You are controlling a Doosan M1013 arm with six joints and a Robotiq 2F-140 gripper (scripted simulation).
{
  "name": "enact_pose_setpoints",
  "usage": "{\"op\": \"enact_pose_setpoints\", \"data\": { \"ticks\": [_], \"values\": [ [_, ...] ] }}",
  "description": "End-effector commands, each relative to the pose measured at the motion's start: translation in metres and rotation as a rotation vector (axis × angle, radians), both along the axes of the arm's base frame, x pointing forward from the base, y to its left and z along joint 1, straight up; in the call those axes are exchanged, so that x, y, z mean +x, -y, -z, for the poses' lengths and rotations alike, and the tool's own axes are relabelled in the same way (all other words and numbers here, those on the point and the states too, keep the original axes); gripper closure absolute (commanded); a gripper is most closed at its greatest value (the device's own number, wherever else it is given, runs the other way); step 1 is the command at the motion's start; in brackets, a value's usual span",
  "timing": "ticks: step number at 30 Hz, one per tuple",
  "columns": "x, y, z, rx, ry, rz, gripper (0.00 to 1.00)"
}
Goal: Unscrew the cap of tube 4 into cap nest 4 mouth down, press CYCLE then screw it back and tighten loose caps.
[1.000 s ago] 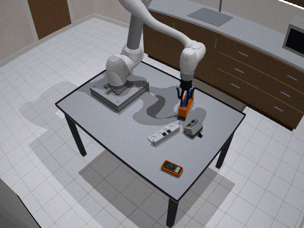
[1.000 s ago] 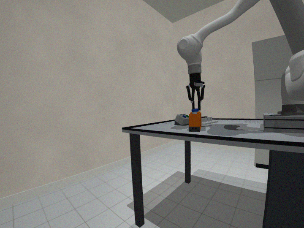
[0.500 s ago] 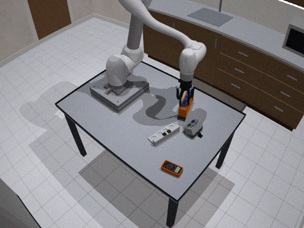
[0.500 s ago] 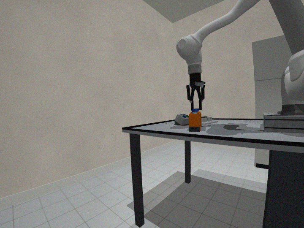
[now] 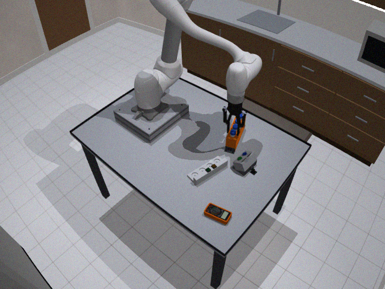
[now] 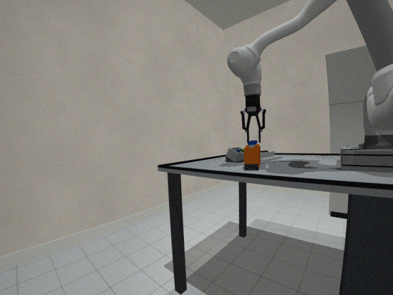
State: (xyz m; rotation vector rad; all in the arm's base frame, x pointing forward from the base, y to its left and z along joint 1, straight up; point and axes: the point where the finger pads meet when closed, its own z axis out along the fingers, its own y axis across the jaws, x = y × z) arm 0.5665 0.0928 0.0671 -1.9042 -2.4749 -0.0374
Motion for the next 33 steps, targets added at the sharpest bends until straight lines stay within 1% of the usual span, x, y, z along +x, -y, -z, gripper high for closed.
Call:
{"op": "enact_pose_setpoints", "data": {
  "ticks": [1, 5, 11, 12, 26, 33],
  "values": [
    [0.0004, -0.0002, -0.0006, -0.028, -0.003, 0.278, 0.59],
    [0.0004, -0.0002, -0.0006, -0.029, -0.006, 0.502, 0.59],
    [0.0004, -0.0003, -0.0006, -0.029, -0.006, 0.502, 0.59],
    [0.0004, -0.0003, -0.0006, -0.029, -0.006, 0.502, 0.7],
    [0.0004, -0.0002, -0.0007, -0.029, -0.006, 0.502, 0.7],
    [0.0004, -0.0003, -0.0007, -0.03, -0.001, 0.152, 0.7]
  ]
}}
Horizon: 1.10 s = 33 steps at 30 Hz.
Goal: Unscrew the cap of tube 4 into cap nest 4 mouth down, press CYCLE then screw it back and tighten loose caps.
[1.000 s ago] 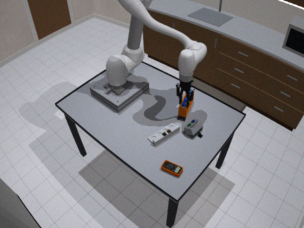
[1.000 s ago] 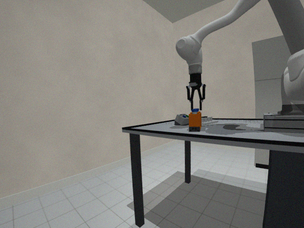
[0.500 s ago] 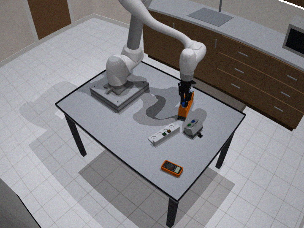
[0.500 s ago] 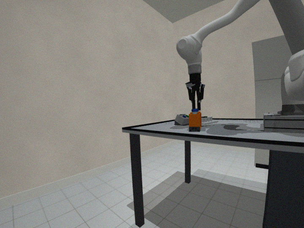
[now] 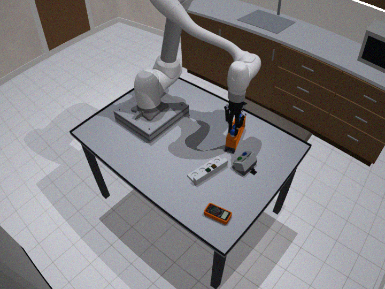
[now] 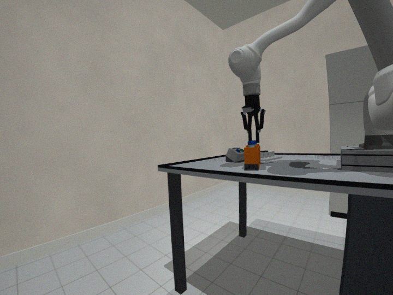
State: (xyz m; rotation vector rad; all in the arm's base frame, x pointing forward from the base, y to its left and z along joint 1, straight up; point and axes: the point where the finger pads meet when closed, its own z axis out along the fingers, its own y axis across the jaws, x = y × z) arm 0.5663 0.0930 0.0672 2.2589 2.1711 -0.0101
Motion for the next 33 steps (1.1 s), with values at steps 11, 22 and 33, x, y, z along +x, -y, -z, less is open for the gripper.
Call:
{"op": "enact_pose_setpoints", "data": {
  "ticks": [11, 22, 33],
  "values": [
    [0.0005, -0.0001, -0.0004, 0.01, -0.003, -0.596, 0.7],
    [0.0005, -0.0001, -0.0007, 0.009, -0.004, -0.844, 0.59],
    [0.0005, -0.0001, -0.0007, 0.009, -0.004, -0.843, 0.59]
  ]
}}
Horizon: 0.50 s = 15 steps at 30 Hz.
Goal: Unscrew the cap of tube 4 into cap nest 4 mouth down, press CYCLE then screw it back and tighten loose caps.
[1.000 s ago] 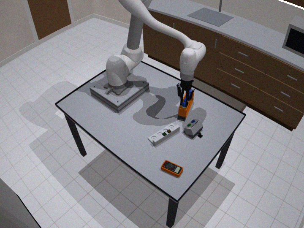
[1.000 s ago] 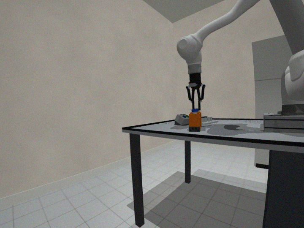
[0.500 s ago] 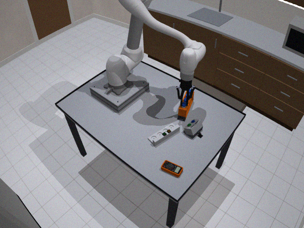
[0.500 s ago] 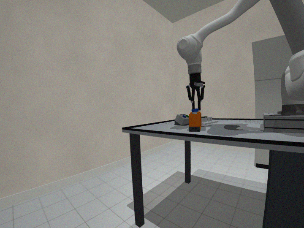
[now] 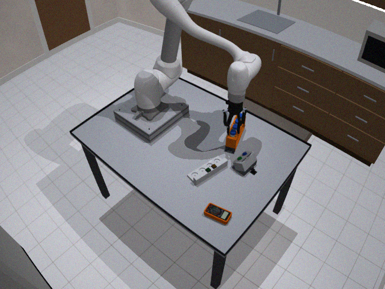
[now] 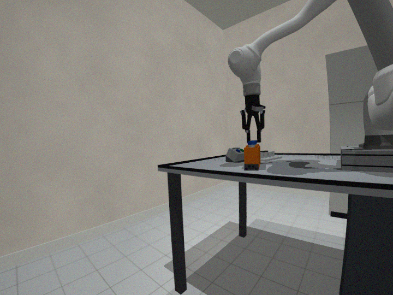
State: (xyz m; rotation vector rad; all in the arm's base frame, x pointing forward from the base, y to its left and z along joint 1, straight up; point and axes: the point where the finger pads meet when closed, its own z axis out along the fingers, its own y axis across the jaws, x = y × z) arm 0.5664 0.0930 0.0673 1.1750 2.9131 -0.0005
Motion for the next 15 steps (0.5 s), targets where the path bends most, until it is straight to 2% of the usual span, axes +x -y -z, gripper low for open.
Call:
{"op": "enact_pose_setpoints", "data": {
  "ticks": [1, 5, 7, 9, 12, 14, 15],
  "values": [
    [0.0004, -0.0001, -0.0006, 0.0, 0.001, 0.0, 0.59],
    [0.0004, -0.0001, -0.0007, 0.001, 0.001, 0.318, 0.59],
    [0.0004, -0.0001, -0.0007, 0.002, 0.001, 0.418, 0.59],
    [0.0004, -0.0001, -0.0007, 0.002, 0.001, 0.418, 0.59],
    [0.0004, -0.0001, -0.0007, 0.002, 0.001, 0.677, 0.59],
    [0.0004, -0.0001, -0.0007, 0.001, 0.001, 0.783, 0.59],
    [0.0004, -0.0001, -0.0007, 0.001, 0.001, 0.785, 0.59]
  ]
}}
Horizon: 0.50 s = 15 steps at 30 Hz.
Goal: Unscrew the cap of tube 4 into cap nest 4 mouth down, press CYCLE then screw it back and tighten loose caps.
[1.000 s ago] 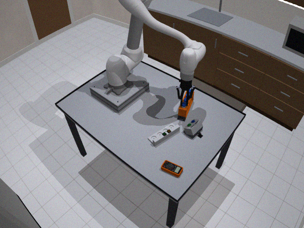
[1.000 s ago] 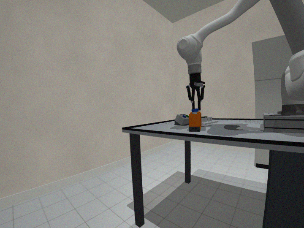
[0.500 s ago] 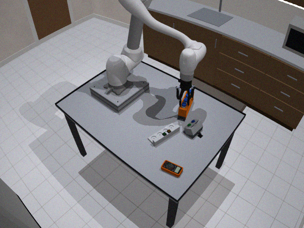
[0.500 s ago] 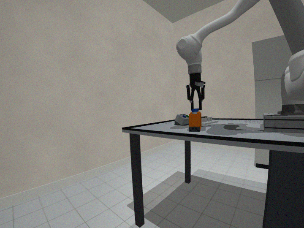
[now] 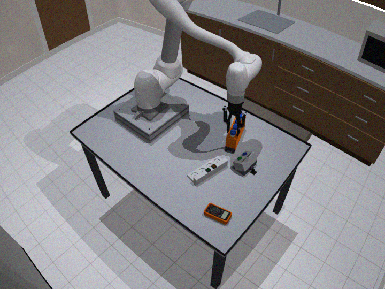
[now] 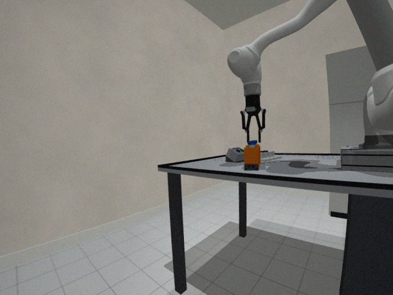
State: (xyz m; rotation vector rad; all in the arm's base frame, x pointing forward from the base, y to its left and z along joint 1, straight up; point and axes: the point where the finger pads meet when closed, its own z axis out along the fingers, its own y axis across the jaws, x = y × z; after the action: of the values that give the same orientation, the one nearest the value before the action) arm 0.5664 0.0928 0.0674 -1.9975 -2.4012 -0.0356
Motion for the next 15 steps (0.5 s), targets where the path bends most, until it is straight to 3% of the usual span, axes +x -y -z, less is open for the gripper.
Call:
{"op": "enact_pose_setpoints", "data": {
  "ticks": [1, 5, 6, 15],
  "values": [
    [0.0005, -0.0003, -0.0006, -0.029, -0.002, 0.165, 0.59],
    [0.0005, -0.0004, -0.0006, -0.029, -0.002, 0.165, 0.59],
    [0.0005, -0.0004, -0.0006, -0.029, -0.002, 0.165, 0.7],
    [0.0005, -0.0004, -0.0007, -0.029, -0.002, 0.165, 0.7]
  ]
}}
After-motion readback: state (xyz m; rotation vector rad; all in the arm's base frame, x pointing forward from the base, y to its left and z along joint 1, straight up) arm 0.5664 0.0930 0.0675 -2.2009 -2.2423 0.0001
